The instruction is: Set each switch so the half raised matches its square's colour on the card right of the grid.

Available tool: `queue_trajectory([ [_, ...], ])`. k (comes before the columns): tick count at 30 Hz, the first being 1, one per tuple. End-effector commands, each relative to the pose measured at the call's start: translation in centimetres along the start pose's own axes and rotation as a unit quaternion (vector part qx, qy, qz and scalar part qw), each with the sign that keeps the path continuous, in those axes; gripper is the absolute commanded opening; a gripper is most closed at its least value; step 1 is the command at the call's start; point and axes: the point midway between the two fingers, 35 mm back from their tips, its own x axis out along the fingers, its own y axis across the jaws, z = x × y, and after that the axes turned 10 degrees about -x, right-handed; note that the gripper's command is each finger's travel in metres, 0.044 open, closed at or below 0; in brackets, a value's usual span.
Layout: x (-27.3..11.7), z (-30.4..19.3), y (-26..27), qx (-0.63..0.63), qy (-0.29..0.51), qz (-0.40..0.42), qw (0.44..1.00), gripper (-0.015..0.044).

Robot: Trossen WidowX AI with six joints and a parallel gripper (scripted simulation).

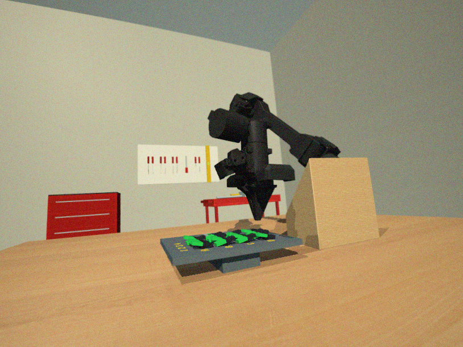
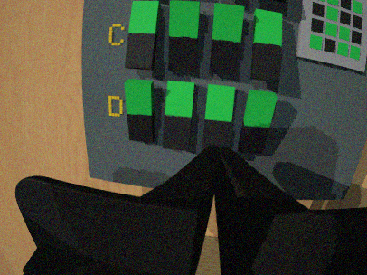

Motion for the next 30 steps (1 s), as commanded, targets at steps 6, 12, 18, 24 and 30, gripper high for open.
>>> queue_trajectory([
  [6, 1.2, -0.1, 0.0, -0.003, 0.002, -0.002, 1.000, 0.0000],
  [12, 1.6, -0.1, 0.0, -0.003, 0.002, -0.002, 1.000, 0.0000],
  [18, 1.6, -0.1, 0.0, -0.003, 0.002, -0.002, 1.000, 0.0000],
  [24, 1.6, -0.1, 0.0, -0.003, 0.002, -0.002, 1.000, 0.0000],
  [30, 1.7, -0.1, 0.0, -0.003, 0.002, -0.002, 1.000, 0.0000],
])
